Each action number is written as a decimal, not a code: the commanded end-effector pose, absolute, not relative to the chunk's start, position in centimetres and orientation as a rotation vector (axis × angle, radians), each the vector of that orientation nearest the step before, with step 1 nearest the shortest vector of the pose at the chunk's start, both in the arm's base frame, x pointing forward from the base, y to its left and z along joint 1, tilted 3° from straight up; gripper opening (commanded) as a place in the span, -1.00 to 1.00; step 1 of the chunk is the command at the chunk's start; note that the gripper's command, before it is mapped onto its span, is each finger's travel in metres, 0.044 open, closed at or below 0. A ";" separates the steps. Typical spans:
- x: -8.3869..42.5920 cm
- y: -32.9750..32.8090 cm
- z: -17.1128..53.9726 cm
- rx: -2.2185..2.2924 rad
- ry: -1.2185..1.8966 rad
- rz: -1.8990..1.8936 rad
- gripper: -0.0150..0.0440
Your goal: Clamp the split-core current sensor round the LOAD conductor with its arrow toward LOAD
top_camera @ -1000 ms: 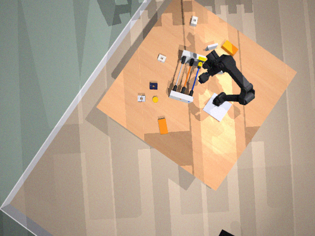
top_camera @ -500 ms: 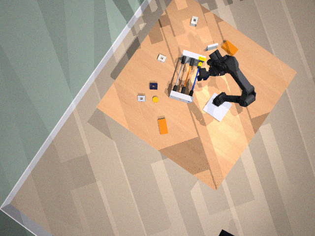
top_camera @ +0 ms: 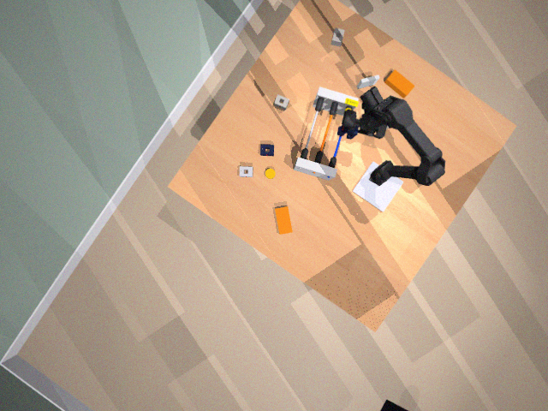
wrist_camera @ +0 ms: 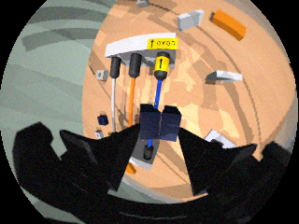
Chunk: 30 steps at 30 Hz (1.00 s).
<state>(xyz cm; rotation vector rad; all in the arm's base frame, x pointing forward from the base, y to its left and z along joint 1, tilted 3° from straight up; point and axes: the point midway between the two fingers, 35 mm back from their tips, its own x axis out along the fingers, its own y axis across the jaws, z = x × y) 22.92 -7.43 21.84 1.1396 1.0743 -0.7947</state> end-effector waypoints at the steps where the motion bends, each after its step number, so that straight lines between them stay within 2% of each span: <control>1: 23.3 -7.3 21.7 1.196 1.054 -0.821 -0.49; 30: 24.9 -7.2 17.6 1.196 1.053 -0.820 -0.49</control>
